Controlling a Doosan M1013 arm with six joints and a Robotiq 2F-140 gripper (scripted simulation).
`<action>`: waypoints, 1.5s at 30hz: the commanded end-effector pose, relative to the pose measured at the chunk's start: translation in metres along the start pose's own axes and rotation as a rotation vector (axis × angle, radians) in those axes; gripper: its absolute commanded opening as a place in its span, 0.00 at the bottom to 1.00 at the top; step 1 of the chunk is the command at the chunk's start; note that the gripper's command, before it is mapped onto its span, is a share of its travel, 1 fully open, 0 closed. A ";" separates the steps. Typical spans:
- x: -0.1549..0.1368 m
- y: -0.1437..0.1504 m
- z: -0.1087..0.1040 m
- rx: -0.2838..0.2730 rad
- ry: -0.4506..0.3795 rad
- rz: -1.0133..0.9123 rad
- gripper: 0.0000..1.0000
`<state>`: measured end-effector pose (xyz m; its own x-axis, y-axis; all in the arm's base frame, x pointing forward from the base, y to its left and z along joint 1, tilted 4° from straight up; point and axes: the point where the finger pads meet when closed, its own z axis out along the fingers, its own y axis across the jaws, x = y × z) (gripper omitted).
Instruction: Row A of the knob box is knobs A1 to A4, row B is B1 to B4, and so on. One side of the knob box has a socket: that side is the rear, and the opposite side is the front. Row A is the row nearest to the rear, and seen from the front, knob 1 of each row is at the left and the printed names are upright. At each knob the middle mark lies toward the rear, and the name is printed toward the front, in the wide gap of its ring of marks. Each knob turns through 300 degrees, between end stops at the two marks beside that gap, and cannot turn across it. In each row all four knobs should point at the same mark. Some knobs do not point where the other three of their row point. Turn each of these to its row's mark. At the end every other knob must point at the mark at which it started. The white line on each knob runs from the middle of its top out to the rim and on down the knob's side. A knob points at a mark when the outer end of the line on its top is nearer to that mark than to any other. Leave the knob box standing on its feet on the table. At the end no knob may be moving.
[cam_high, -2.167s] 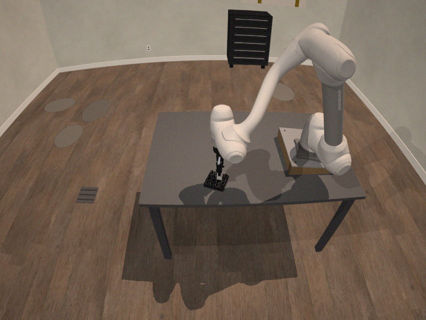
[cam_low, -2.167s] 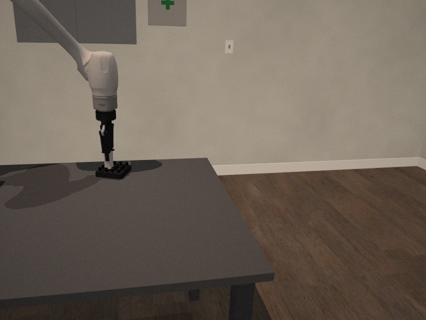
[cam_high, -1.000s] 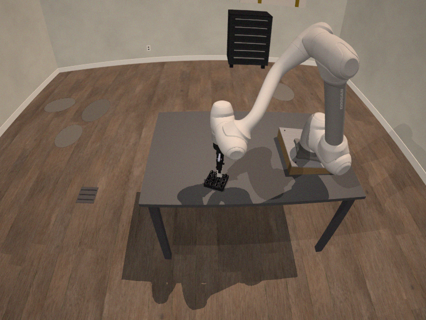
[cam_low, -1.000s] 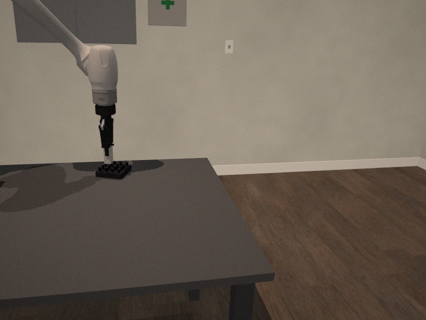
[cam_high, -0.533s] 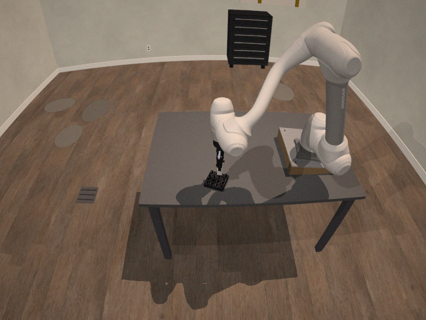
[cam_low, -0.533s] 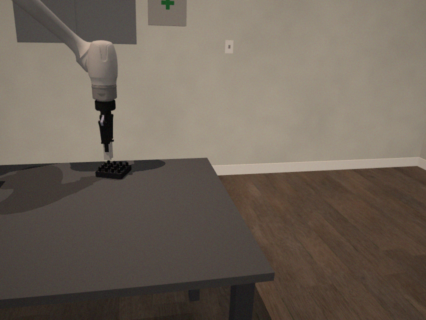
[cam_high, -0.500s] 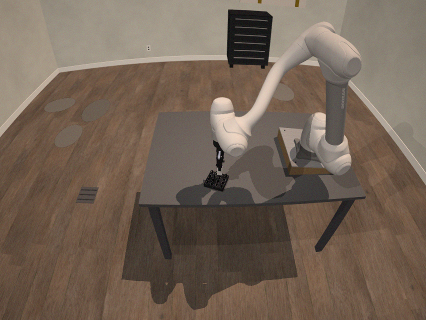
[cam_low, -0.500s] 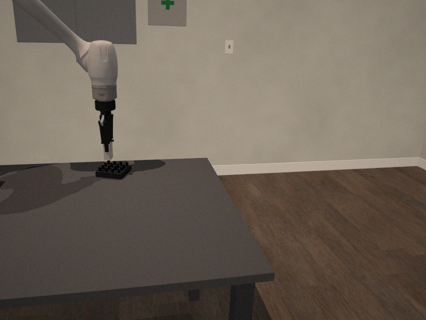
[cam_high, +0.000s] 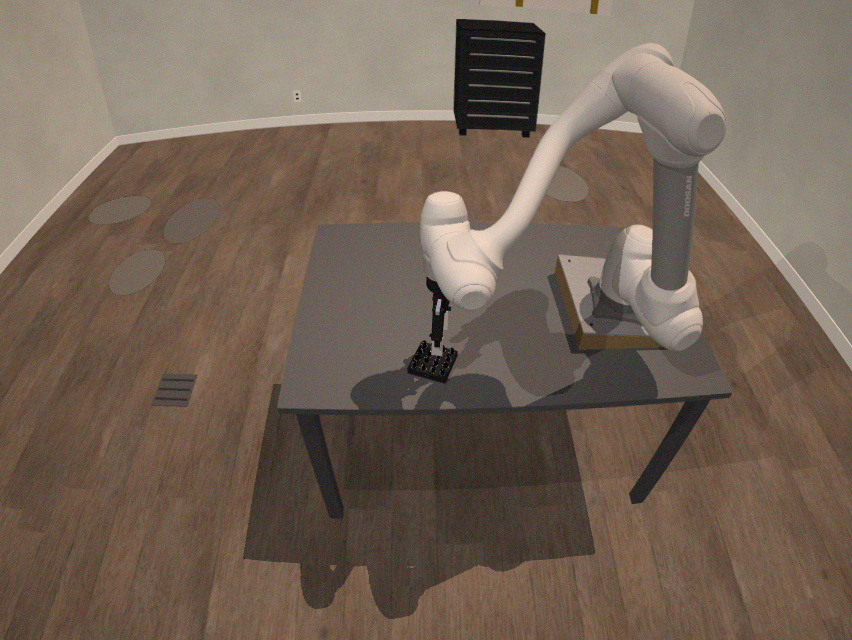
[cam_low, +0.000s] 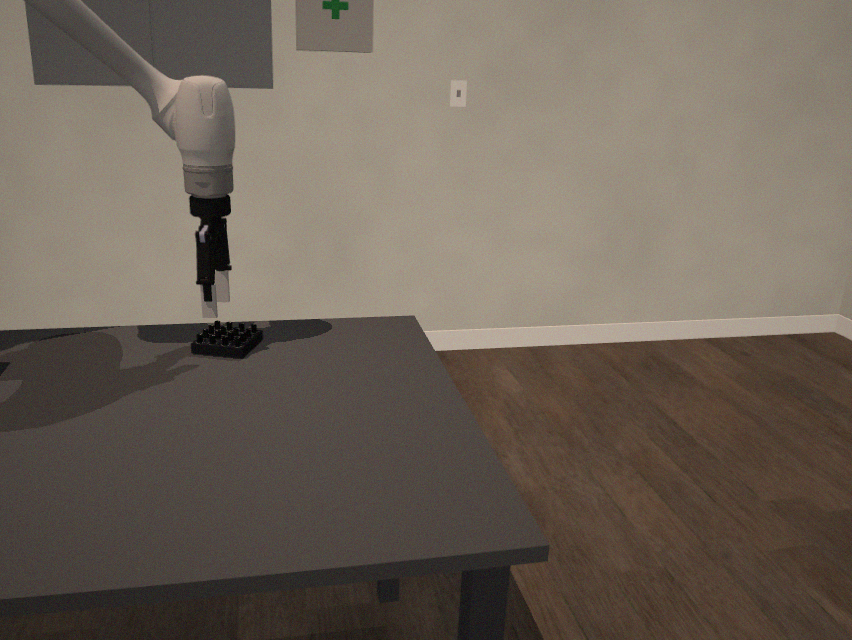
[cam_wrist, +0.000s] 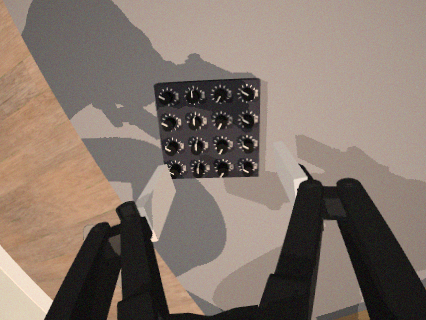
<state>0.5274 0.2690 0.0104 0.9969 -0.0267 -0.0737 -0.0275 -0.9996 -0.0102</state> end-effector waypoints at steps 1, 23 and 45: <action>0.000 0.000 -0.010 0.000 0.000 0.000 1.00; 0.000 0.000 -0.090 0.000 0.000 0.000 1.00; 0.000 0.000 -0.091 0.000 0.000 0.000 1.00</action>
<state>0.5341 0.2679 0.1006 0.9969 -0.0267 -0.0738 -0.0275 -0.9996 -0.0102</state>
